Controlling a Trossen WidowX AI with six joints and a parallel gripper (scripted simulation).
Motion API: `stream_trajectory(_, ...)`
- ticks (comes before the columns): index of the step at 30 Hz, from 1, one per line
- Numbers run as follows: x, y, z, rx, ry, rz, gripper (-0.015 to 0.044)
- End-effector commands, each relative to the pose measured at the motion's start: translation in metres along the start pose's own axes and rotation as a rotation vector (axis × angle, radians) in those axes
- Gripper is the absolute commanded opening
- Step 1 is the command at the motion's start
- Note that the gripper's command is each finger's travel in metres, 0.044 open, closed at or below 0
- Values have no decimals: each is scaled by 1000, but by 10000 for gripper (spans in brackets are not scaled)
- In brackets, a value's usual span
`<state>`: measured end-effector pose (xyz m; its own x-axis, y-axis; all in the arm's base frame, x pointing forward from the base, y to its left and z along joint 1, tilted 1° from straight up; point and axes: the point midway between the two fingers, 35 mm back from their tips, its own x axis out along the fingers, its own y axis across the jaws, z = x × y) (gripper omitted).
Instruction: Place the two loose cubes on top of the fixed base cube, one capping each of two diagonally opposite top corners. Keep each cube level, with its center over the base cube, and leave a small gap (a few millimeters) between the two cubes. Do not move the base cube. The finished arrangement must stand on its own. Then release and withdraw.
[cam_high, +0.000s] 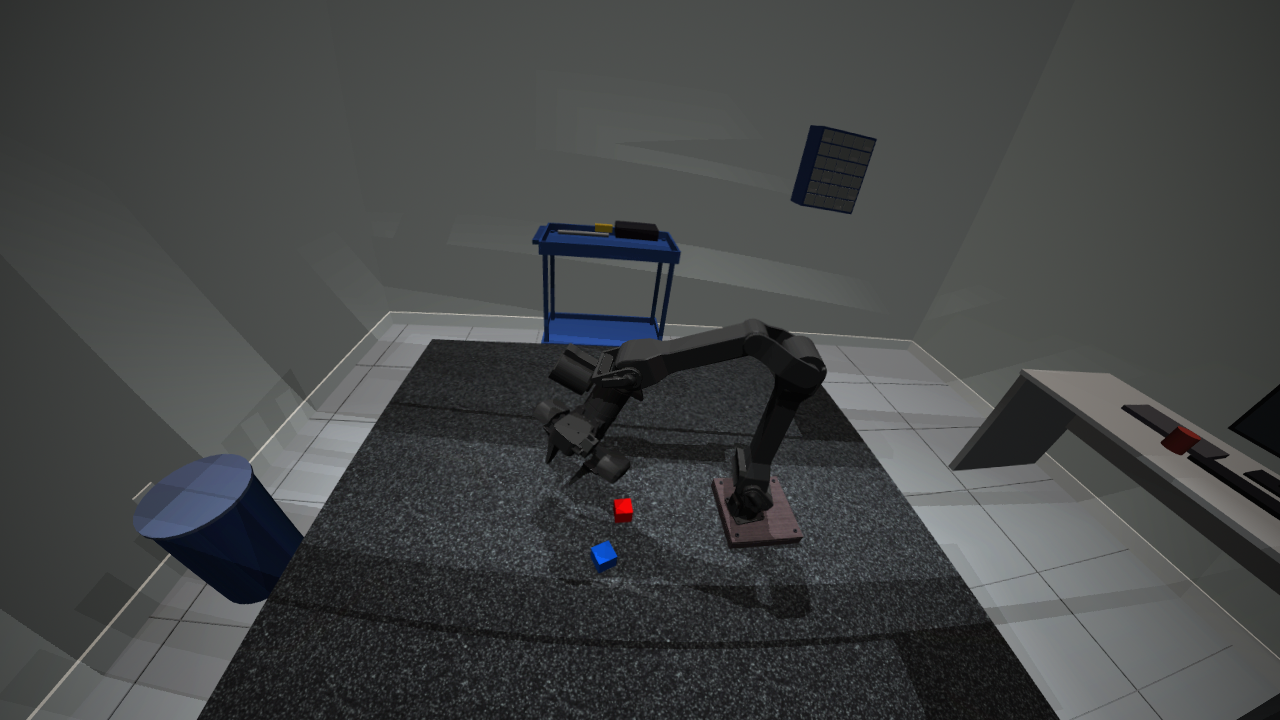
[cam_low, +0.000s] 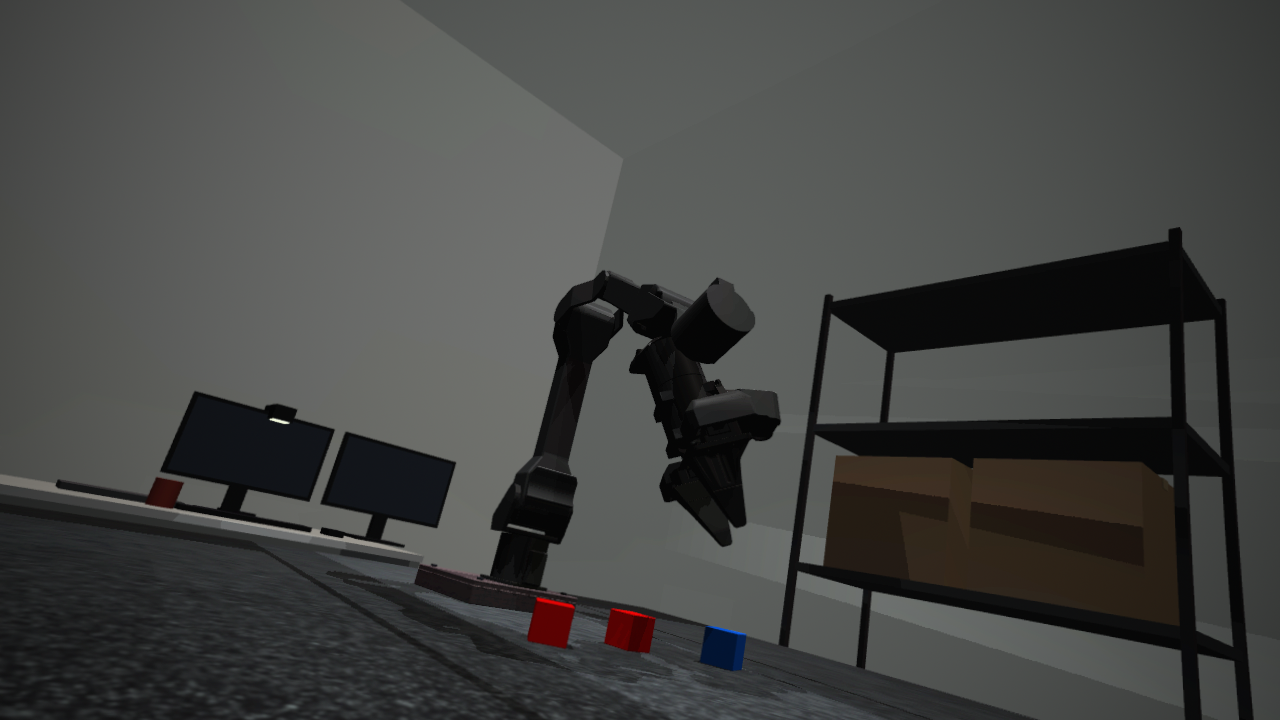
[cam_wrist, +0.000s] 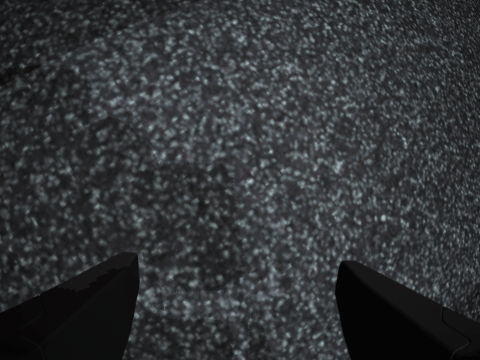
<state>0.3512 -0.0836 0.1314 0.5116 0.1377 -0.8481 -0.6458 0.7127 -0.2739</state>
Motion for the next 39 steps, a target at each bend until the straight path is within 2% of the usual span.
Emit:
stream_trajectory(1,-13,-7,-33,-12,145,46,265)
stream_trajectory(8,-56,-4,-98,-42,415,230,265)
stream_trajectory(15,-68,-2,-111,-50,462,281,265)
stream_trajectory(24,-19,13,-136,-50,462,281,265)
stream_trajectory(39,5,20,-148,-50,462,281,265)
